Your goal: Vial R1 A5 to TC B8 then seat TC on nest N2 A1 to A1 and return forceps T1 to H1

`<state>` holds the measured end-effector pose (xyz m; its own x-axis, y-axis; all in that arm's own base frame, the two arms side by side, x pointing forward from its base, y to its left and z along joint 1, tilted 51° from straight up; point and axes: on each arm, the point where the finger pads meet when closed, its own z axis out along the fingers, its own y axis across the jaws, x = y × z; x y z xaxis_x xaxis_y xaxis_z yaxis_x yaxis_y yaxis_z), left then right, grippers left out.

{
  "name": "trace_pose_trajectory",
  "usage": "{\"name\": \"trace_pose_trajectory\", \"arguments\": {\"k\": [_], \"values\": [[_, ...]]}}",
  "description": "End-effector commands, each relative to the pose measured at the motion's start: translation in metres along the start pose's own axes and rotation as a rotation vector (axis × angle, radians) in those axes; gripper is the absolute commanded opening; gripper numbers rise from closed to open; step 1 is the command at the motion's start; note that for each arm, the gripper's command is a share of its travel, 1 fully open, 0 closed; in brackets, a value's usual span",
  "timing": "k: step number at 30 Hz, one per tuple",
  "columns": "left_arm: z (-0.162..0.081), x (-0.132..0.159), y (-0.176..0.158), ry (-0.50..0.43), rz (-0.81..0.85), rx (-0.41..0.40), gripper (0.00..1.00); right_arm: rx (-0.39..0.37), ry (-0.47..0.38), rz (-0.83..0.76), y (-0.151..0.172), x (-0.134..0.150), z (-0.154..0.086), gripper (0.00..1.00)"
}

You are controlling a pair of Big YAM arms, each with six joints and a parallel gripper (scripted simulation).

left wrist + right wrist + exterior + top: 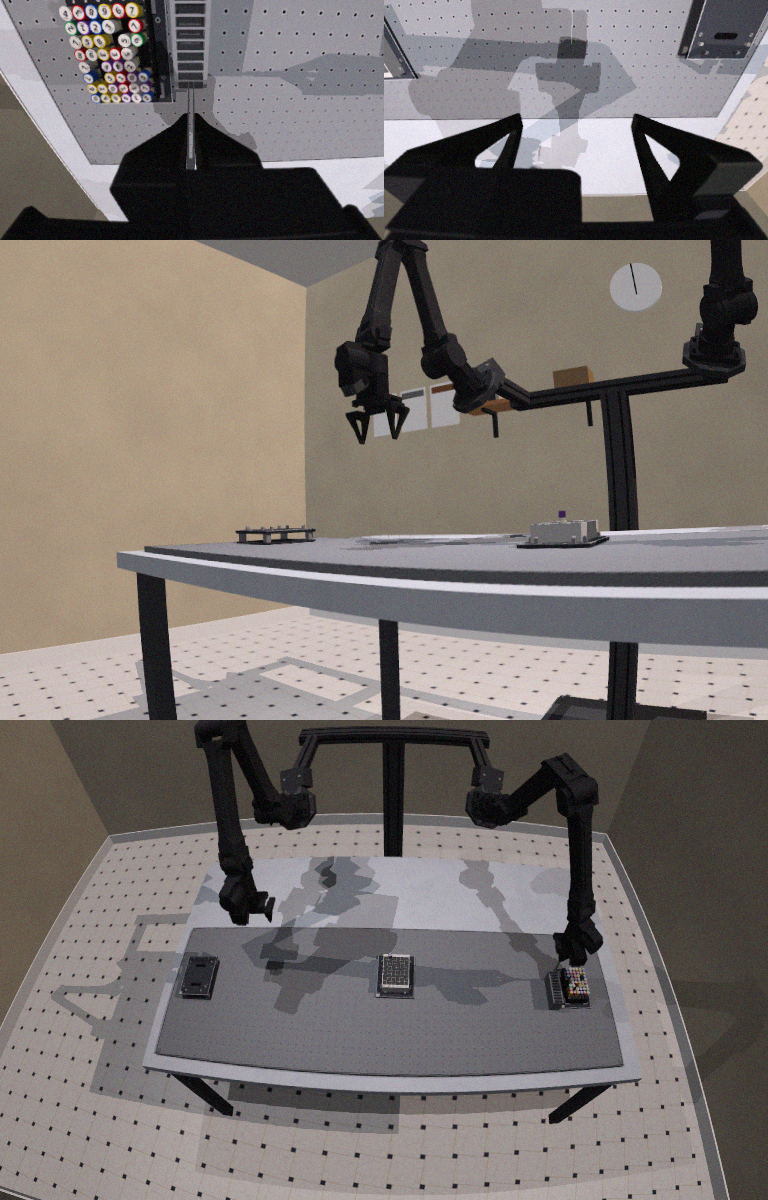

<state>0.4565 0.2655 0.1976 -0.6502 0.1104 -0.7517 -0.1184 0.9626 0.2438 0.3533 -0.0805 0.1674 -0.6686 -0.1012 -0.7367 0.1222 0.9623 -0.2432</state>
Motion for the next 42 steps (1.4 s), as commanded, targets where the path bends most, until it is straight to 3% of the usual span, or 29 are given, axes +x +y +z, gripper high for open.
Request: {"name": "trace_pose_trajectory", "arguments": {"k": [1,42], "values": [[0.003,-0.015,0.004,-0.025,-0.001,-0.01,0.07,0.001,-0.017,-0.013,-0.001,-0.008,-0.003,1.0],[0.013,-0.011,0.002,-0.018,-0.003,-0.006,0.07,0.001,-0.017,-0.013,-0.001,-0.008,-0.003,1.0]]}}
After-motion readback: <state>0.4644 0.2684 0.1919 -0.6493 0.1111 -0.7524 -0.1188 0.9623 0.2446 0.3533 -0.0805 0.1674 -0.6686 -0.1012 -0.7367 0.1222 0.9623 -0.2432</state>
